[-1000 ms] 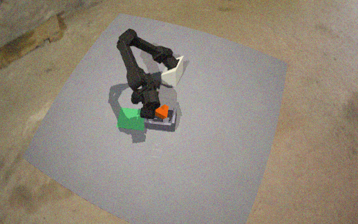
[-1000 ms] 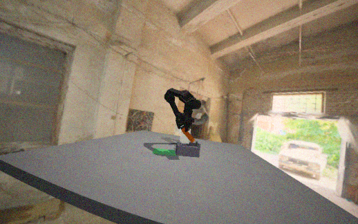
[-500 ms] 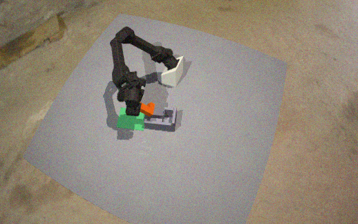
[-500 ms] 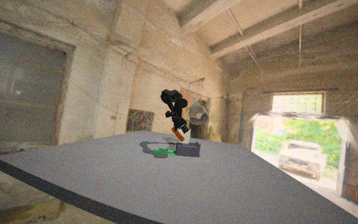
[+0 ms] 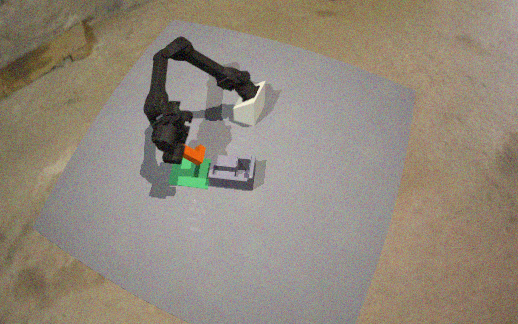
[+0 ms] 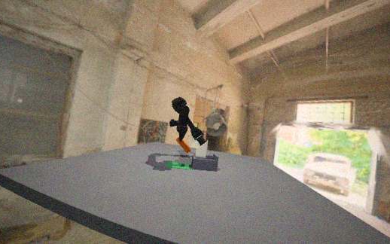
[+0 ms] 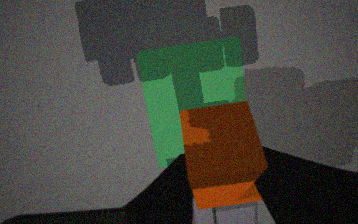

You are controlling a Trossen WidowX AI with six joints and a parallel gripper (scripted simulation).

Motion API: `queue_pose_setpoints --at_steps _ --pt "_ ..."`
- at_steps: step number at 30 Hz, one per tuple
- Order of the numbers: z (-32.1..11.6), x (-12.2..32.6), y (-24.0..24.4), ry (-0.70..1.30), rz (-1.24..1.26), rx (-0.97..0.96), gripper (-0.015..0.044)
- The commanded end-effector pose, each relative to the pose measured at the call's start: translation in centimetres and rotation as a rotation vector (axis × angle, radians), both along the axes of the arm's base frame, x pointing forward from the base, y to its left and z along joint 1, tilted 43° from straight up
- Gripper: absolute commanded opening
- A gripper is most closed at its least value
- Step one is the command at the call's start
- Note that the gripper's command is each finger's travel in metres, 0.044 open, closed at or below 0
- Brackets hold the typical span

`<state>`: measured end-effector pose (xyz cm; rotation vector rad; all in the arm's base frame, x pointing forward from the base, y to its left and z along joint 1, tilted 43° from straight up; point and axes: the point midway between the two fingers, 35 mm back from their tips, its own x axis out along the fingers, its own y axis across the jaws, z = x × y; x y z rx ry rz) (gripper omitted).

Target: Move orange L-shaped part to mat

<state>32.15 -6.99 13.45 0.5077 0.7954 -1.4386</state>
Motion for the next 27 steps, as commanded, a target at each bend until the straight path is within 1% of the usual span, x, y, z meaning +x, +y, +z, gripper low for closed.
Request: queue_pose_setpoints --at_steps 1,27 --pt "0.9 0.2 -0.6 -0.008 0.006 -0.003 0.0000" --pt "-1.5 0.1 -2.8 -0.009 0.006 -0.005 0.0000"
